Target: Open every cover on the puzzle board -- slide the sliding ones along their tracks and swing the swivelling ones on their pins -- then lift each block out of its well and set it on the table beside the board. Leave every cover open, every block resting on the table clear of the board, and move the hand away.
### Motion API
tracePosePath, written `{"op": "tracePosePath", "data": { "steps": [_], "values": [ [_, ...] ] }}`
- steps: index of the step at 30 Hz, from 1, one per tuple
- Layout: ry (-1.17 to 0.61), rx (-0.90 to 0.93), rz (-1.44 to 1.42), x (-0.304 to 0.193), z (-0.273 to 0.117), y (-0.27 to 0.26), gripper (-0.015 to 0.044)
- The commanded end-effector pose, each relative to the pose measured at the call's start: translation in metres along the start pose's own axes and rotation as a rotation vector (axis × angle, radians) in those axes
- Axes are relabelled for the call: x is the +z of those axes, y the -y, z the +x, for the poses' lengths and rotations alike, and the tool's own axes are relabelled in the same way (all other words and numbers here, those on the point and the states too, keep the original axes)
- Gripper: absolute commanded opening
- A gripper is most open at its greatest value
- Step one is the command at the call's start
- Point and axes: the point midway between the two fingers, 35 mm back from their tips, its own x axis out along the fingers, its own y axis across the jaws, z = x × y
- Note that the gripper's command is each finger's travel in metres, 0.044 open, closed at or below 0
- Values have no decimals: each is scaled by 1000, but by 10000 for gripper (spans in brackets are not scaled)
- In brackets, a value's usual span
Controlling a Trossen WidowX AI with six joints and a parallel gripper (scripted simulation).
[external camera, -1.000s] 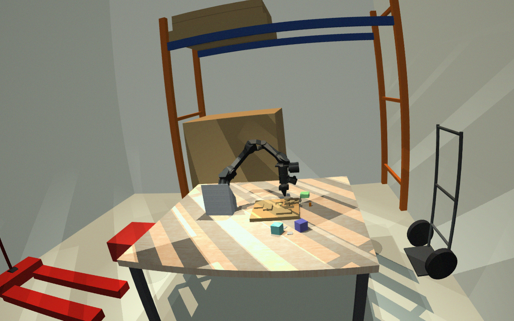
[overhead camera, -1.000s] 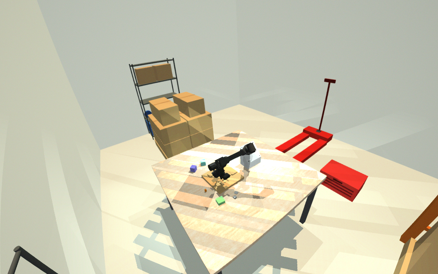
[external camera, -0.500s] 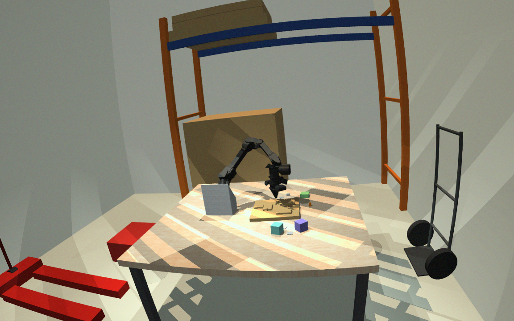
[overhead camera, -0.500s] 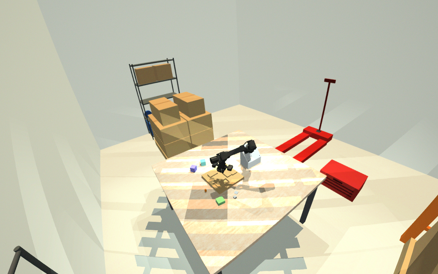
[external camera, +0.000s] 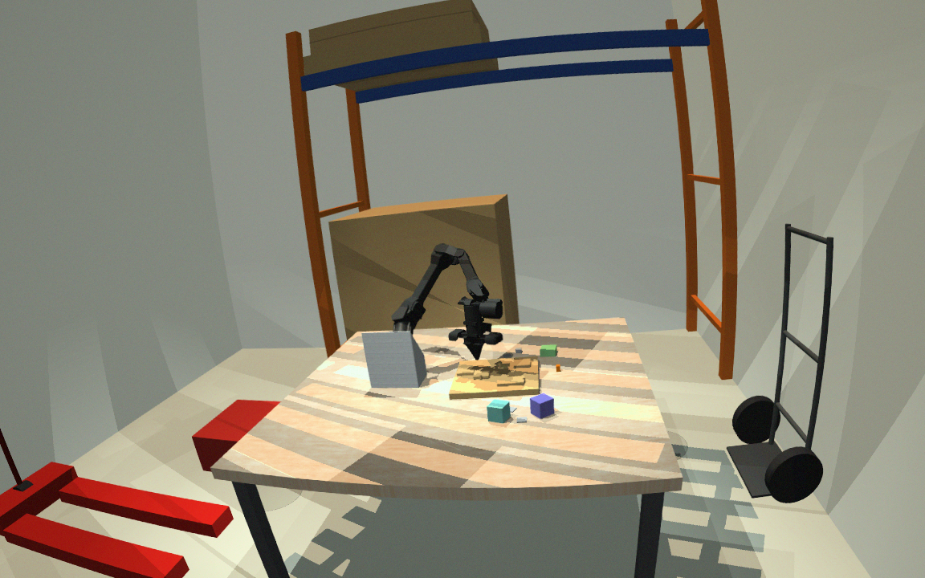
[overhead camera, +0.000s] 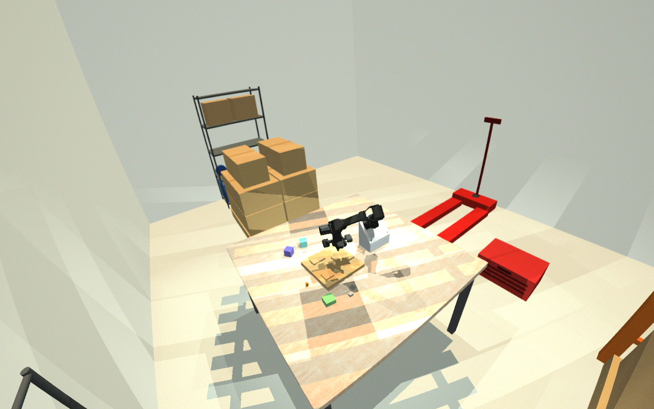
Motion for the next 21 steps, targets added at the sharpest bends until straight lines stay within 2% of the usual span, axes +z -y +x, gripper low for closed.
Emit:
{"op": "tracePosePath", "data": {
  "steps": [1,4,21],
  "values": [
    [3,-5,-355,-27,0,-35,0],
    [6,-5,-424,-32,1,-42,0],
    [6,-5,-424,-32,1,-42,0]
  ]
}}
